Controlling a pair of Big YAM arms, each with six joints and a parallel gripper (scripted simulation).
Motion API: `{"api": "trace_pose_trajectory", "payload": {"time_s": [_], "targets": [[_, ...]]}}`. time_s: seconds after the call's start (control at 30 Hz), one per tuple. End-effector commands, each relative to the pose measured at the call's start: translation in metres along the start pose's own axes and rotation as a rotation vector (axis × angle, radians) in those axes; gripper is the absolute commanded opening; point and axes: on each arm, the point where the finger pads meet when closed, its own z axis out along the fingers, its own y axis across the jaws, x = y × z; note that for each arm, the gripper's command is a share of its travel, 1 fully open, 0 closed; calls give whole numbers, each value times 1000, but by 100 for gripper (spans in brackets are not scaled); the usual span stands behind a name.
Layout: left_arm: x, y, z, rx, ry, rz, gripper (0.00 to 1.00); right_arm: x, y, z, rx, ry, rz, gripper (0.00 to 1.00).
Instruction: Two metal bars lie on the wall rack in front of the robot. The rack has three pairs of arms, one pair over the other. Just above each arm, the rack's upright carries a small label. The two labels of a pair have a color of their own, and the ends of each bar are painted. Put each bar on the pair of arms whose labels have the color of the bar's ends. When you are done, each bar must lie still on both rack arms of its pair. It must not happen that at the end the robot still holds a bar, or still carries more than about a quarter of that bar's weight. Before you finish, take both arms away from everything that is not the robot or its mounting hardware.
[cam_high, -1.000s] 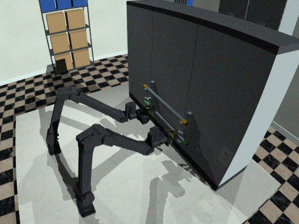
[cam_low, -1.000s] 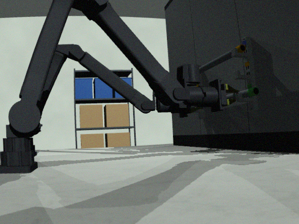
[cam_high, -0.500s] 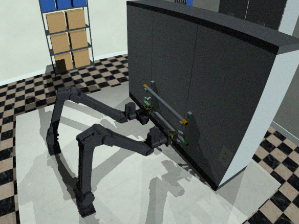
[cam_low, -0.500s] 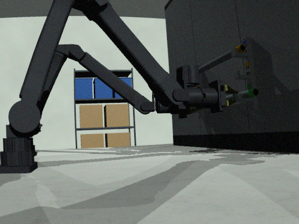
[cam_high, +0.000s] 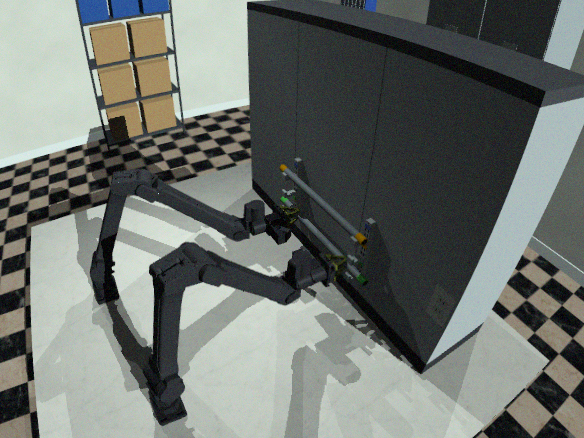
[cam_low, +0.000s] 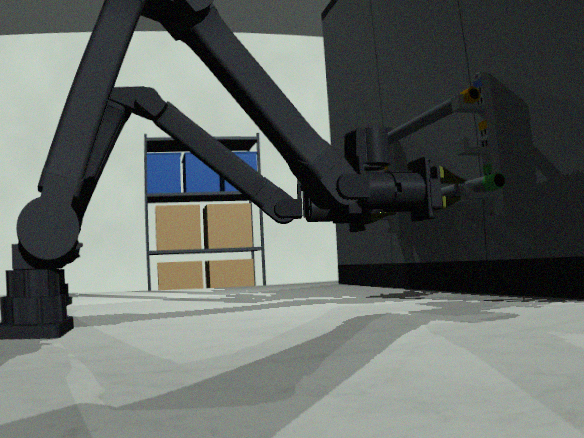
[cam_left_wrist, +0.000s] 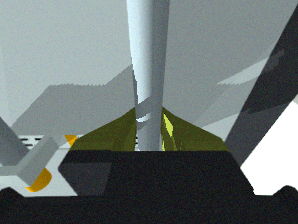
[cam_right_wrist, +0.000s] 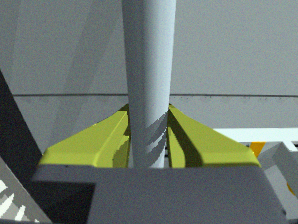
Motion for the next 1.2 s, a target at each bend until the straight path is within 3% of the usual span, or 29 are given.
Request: {"api": "trace_pose_trajectory", "payload": {"time_s": [0.0,1.17], "targets": [[5,16,4,-49,9,-21,0,2,-23,2,59,5,22,0],[5,21,3,-45,9,-20,0,2,-31,2,56,5,20,0]]}}
